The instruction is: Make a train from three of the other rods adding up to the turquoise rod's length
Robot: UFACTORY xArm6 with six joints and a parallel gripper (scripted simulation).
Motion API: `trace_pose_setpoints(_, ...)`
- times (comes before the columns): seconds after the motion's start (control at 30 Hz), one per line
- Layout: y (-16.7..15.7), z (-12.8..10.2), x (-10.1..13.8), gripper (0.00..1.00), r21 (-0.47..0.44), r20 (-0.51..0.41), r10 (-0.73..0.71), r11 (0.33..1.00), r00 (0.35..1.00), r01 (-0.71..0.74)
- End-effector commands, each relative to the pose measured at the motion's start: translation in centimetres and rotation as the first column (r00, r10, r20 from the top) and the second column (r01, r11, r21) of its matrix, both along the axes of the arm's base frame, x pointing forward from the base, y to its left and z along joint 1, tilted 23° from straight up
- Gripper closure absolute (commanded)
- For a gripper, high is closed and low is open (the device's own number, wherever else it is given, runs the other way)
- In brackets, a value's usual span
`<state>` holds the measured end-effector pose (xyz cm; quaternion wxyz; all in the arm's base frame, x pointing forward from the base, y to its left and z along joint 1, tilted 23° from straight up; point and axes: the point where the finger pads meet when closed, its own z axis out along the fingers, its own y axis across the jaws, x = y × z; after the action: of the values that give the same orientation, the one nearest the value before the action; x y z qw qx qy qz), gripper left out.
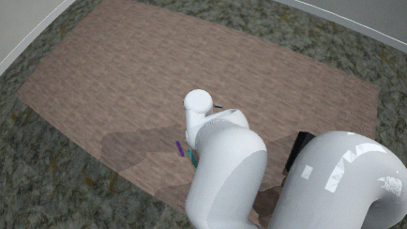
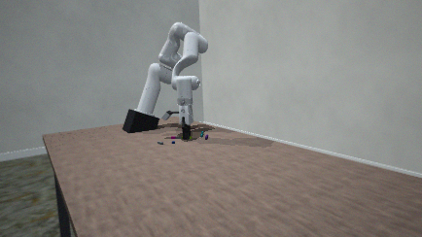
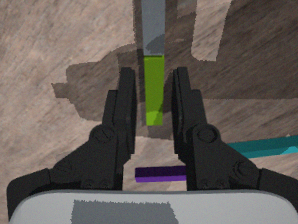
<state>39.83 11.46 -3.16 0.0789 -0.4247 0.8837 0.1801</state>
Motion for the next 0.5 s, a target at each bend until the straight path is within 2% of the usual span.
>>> trace_pose_setpoints(0.0,-0.02,0.1,0.13,0.76,0.0,0.003,-0.001,1.0,1.0,0.001)
trace_pose_setpoints(0.47,-0.19,0.51,0.14,0.76,0.0,0.003,-0.001,1.0,1.0,0.001)
